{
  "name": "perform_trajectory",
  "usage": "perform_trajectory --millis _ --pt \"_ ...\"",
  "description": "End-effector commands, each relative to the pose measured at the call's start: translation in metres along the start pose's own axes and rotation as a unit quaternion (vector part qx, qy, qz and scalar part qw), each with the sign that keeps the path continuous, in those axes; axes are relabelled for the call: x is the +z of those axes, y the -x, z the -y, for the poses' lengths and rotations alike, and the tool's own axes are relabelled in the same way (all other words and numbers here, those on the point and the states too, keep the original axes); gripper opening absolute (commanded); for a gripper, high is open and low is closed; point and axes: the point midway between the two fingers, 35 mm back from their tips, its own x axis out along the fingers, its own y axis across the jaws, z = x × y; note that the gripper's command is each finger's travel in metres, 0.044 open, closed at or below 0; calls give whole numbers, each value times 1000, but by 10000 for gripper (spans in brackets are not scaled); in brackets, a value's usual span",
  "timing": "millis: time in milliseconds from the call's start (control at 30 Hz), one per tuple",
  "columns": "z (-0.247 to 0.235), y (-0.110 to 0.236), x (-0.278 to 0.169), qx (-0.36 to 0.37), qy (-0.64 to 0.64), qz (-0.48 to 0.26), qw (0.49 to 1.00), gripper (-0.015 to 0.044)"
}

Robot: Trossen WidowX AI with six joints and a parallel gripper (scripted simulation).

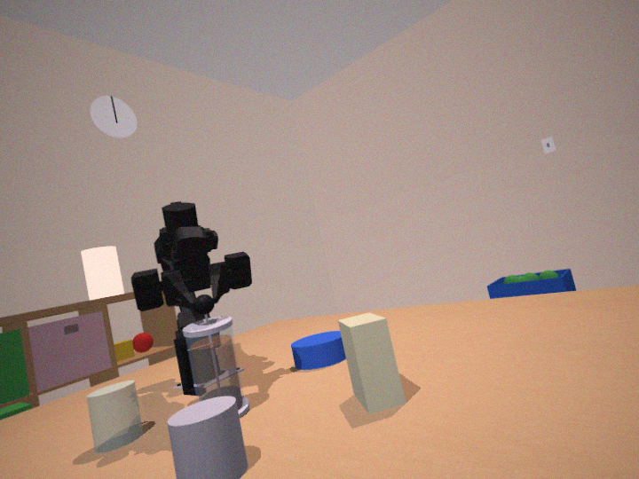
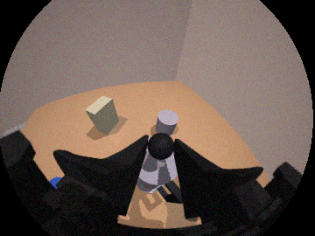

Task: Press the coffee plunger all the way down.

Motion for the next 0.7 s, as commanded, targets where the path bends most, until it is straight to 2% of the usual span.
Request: perform_trajectory --millis 0,367,533,667 --pt "0 0 -1 0 0 -1 1000 148" --pt "0 0 -1 0 0 -1 1000 437" --pt "0 3 4 0 0 -2 1000 440" --pt "-1 22 27 0 1 -5 1000 440"
